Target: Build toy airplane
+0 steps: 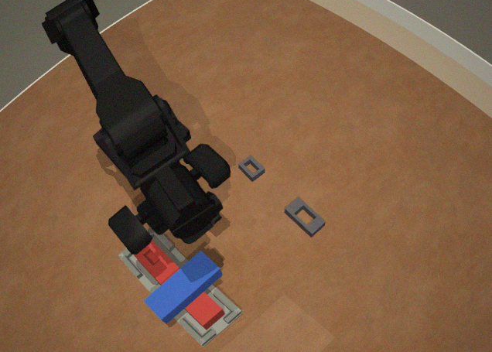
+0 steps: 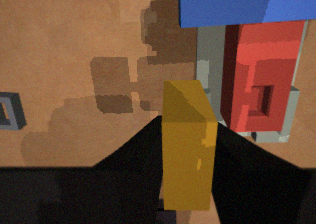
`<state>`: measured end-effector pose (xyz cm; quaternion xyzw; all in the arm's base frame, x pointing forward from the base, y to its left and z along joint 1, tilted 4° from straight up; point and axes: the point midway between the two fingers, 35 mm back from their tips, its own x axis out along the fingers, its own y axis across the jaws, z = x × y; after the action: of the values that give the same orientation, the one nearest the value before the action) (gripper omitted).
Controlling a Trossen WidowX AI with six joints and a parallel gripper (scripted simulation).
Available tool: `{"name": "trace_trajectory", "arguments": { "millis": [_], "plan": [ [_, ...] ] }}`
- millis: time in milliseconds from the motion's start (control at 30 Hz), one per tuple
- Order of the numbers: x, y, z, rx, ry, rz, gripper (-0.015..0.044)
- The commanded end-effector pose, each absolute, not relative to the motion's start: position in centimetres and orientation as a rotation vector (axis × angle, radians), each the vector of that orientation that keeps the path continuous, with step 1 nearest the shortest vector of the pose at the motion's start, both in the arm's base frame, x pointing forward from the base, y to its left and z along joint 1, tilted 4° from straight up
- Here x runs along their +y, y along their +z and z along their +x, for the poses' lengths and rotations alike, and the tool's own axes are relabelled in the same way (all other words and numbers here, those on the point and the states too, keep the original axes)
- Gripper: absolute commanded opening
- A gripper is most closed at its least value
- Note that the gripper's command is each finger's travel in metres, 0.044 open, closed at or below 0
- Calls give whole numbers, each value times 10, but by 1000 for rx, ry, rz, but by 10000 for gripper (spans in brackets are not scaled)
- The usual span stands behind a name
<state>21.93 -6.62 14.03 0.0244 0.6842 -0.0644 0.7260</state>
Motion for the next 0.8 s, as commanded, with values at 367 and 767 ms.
{"name": "trace_trajectory", "arguments": {
  "millis": [367, 767],
  "plan": [
    [-109, 134, 203, 1504, -136, 34, 0],
    [-132, 131, 191, 1506, -127, 18, 52]
  ]
}}
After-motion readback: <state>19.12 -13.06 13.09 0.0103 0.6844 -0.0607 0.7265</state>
